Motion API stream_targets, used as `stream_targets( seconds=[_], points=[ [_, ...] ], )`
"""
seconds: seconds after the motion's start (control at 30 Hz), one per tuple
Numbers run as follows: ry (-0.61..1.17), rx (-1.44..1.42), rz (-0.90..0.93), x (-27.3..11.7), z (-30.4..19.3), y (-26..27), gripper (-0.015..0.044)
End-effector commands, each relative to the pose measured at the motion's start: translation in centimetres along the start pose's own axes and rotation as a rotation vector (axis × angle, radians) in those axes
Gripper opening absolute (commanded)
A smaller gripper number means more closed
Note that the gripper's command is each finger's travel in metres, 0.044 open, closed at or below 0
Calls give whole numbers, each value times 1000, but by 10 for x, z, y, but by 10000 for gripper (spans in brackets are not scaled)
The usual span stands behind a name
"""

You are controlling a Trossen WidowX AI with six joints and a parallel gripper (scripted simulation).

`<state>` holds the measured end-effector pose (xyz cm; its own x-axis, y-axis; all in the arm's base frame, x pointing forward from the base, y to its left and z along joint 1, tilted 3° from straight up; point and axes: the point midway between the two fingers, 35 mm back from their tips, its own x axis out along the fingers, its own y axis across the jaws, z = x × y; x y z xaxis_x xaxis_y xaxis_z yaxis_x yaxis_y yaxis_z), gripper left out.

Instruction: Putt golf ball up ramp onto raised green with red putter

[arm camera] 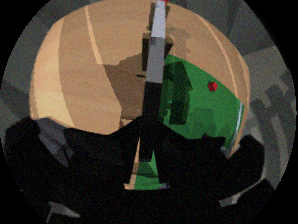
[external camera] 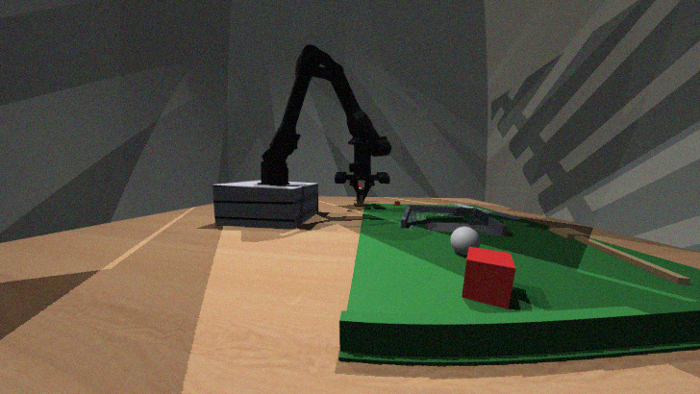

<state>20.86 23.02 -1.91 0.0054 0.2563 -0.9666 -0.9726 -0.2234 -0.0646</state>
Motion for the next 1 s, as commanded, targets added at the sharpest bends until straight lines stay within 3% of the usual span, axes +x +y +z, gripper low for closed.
stream_targets(
  seconds=[0.0,0.43,0.97],
  points=[
    [0,0,0,-6,2,-1,0],
    [-1,0,-1,-95,26,-1,0],
    [38,201,-57,-101,-30,-30,0]
  ],
)
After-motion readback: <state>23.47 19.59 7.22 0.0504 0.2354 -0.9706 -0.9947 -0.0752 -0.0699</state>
